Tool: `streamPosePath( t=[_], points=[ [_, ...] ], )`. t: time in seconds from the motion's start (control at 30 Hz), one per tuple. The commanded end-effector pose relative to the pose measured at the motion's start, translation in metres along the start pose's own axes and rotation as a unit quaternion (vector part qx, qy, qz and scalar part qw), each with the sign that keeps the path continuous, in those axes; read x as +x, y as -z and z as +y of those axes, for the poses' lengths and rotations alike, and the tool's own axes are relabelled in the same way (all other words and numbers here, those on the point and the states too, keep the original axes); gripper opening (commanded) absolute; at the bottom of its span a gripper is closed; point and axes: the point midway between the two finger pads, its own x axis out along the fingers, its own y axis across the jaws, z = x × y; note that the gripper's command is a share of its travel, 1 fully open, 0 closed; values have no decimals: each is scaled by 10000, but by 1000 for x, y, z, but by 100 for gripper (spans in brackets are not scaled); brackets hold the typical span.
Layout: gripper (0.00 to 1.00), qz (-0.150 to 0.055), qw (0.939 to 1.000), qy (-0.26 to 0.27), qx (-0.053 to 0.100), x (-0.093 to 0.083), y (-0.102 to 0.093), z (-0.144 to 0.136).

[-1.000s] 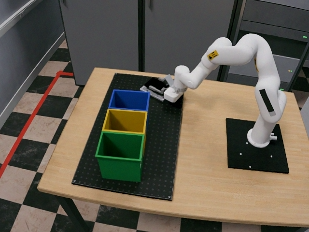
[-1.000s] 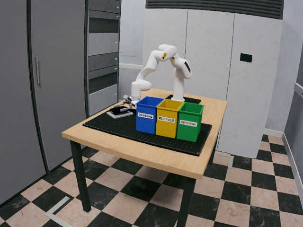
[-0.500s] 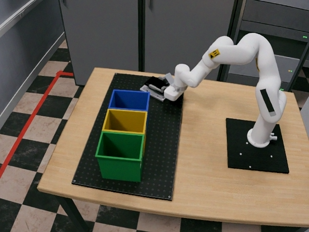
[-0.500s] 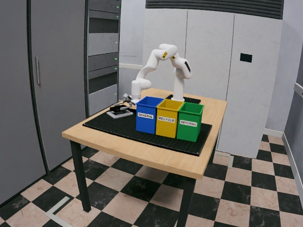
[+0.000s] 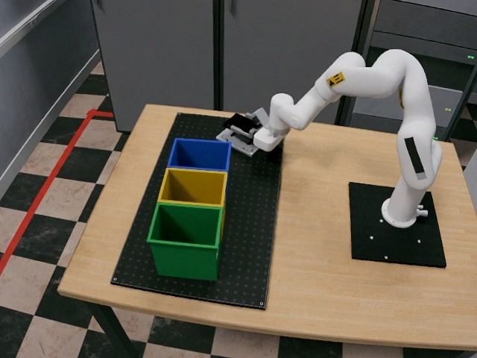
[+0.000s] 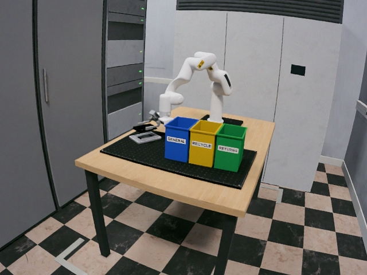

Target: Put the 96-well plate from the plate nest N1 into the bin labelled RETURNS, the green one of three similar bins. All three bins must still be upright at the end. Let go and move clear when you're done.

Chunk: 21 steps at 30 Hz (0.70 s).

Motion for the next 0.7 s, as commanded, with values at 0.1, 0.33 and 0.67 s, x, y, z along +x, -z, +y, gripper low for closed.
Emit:
streamPosePath(
  t=[0.1, 0.33, 0.67],
  points=[
    [0, -24, 10000, 0, 35, 1, -15, 0],
    [0, -24, 10000, 0, 35, 1, -23, 0],
    [0, -24, 10000, 0, 35, 1, -40, 0]
  ],
)
